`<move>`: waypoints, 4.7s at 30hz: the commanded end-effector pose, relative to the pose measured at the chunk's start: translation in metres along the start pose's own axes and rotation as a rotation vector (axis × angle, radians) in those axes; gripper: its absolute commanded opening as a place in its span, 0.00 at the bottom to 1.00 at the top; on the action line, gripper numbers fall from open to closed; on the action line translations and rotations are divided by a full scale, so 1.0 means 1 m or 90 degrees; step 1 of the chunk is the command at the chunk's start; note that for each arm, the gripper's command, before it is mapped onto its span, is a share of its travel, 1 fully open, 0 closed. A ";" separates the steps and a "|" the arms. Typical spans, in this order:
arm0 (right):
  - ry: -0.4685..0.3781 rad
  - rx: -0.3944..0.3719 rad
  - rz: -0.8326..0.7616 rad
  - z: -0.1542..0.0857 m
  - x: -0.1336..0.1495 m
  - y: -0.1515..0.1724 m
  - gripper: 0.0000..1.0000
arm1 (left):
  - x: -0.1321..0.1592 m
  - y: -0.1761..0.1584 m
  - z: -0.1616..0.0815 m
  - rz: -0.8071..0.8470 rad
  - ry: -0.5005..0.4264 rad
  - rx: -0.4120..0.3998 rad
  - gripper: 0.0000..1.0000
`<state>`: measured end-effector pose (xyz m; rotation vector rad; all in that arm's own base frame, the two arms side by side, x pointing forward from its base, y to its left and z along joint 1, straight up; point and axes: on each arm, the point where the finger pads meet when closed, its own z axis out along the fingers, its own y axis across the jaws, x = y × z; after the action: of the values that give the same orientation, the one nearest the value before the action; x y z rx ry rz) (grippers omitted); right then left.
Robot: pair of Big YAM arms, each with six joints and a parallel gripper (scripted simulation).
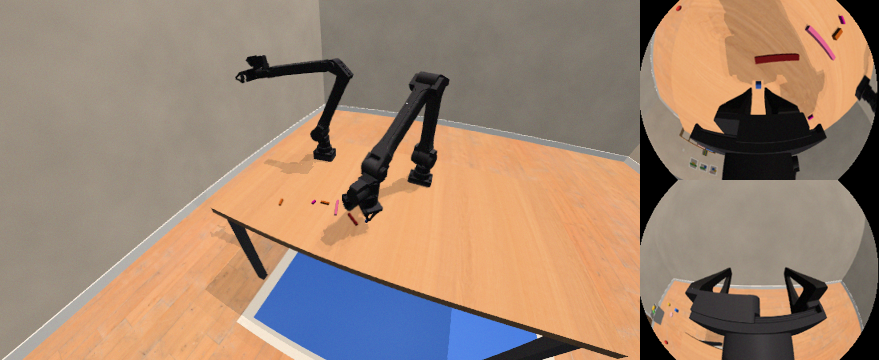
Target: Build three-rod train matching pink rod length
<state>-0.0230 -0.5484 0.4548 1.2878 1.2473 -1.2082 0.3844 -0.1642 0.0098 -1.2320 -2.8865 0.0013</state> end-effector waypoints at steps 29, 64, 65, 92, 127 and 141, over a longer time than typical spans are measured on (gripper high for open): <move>-0.045 0.006 0.005 -0.007 -0.045 -0.004 1.00 | -0.020 0.009 -0.019 0.003 -0.034 -0.016 0.23; -0.045 0.006 0.005 -0.007 -0.045 -0.004 1.00 | -0.008 0.004 0.013 0.003 -0.014 -0.007 0.23; -0.045 0.006 0.005 -0.007 -0.045 -0.004 1.00 | -0.008 0.004 0.013 0.003 -0.014 -0.007 0.23; -0.045 0.006 0.005 -0.007 -0.045 -0.004 1.00 | -0.008 0.004 0.013 0.003 -0.014 -0.007 0.23; -0.045 0.006 0.005 -0.007 -0.045 -0.004 1.00 | -0.008 0.004 0.013 0.003 -0.014 -0.007 0.04; -0.045 0.006 0.005 -0.007 -0.045 -0.004 1.00 | -0.022 0.009 -0.060 0.003 -0.039 -0.018 0.04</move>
<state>-0.0230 -0.5484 0.4548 1.2878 1.2473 -1.2082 0.3794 -0.1620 0.0178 -1.2232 -2.8658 0.0013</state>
